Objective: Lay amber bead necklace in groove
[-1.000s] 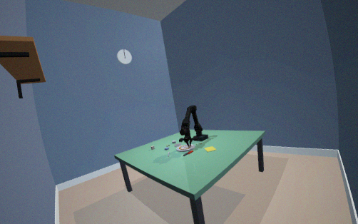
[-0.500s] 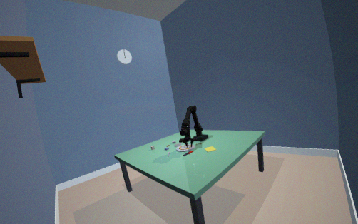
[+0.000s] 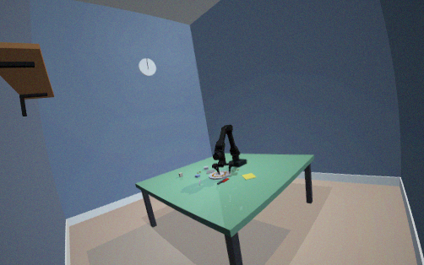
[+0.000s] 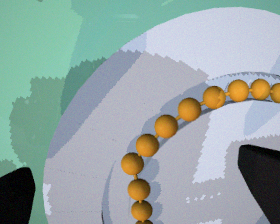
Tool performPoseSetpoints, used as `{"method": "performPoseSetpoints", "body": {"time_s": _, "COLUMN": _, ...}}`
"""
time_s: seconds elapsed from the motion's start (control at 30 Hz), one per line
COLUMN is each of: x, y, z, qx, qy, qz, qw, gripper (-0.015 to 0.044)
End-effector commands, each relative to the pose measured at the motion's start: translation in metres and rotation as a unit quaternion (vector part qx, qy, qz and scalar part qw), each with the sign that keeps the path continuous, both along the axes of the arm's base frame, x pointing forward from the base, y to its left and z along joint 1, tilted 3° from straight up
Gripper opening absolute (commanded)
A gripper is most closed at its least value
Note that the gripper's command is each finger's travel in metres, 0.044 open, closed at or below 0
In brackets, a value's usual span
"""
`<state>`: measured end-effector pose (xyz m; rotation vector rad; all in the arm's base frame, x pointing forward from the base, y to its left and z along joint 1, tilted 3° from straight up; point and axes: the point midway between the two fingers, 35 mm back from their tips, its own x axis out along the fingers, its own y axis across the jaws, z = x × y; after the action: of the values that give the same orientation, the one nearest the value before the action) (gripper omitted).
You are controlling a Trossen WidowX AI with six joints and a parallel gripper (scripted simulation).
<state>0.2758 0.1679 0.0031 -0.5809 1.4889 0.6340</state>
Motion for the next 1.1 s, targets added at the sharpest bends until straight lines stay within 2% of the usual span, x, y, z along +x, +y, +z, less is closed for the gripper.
{"method": "performPoseSetpoints", "body": {"time_s": 0.0, "x": 0.0, "y": 0.0, "z": 0.0, "qx": 0.002, "qy": 0.002, "qz": -0.002, "qw": 1.0, "gripper": 0.044}}
{"method": "performPoseSetpoints", "body": {"time_s": 0.37, "x": 0.0, "y": 0.0, "z": 0.0, "qx": 0.002, "qy": 0.002, "qz": -0.002, "qw": 1.0, "gripper": 0.044}}
{"method": "performPoseSetpoints", "body": {"time_s": 0.77, "x": -0.049, "y": -0.052, "z": 0.031, "qx": 0.003, "qy": 0.0, "qz": 0.137, "qw": 0.991, "gripper": 0.0125}}
{"method": "performPoseSetpoints", "body": {"time_s": 1.07, "x": -0.05, "y": -0.053, "z": 0.015, "qx": 0.003, "qy": 0.0, "qz": 0.139, "qw": 0.99, "gripper": 0.012}}
